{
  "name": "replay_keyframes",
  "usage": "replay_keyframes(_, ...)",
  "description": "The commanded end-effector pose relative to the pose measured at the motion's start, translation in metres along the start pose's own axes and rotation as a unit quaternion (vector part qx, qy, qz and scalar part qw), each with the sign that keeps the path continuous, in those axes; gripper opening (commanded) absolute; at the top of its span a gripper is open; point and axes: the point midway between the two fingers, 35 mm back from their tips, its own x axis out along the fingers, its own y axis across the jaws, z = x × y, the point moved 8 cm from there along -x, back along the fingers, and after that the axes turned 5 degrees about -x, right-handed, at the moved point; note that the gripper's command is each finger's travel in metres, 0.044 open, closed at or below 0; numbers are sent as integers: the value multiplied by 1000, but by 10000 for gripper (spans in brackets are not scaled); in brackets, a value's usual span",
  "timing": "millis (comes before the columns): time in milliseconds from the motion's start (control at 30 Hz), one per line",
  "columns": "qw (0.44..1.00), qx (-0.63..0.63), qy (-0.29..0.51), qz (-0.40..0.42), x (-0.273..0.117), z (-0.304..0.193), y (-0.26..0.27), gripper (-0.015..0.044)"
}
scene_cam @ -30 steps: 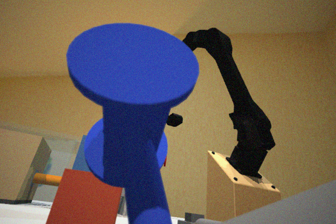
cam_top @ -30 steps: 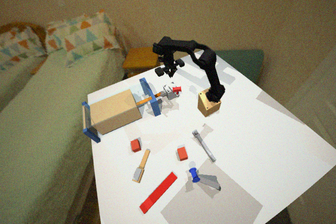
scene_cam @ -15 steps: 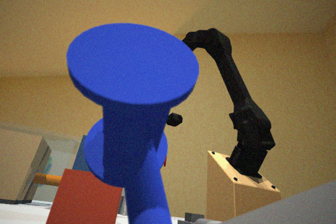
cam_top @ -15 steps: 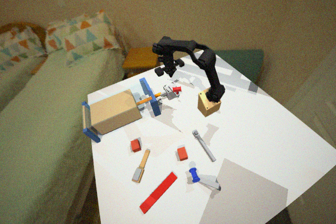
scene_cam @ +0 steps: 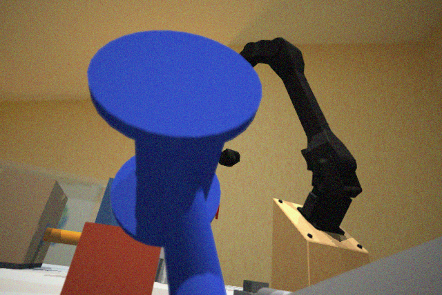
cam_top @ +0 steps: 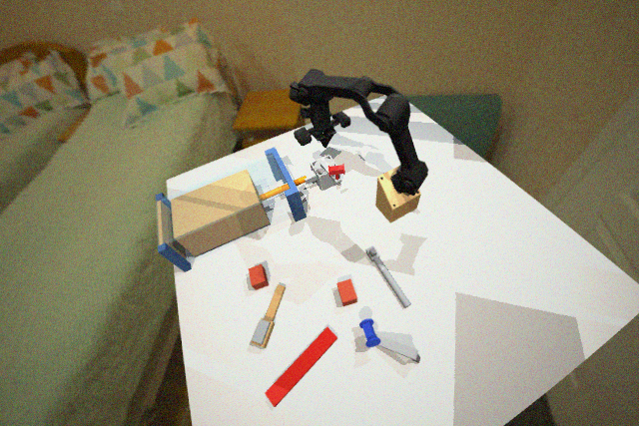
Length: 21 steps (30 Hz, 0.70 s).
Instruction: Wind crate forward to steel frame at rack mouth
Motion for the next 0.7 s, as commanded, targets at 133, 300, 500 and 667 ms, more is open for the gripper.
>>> replay_keyframes(133, 1000, -1, 1, -3, 0, 0, 0, 0)
replay_keyframes(300, 1000, -1, 1, -3, 0, 0, 0, 0)
replay_keyframes(500, 1000, -1, 1, -3, 0, 0, 0, 0)
replay_keyframes(667, 988, -142, -39, 42, 3, -19, -7, 131)
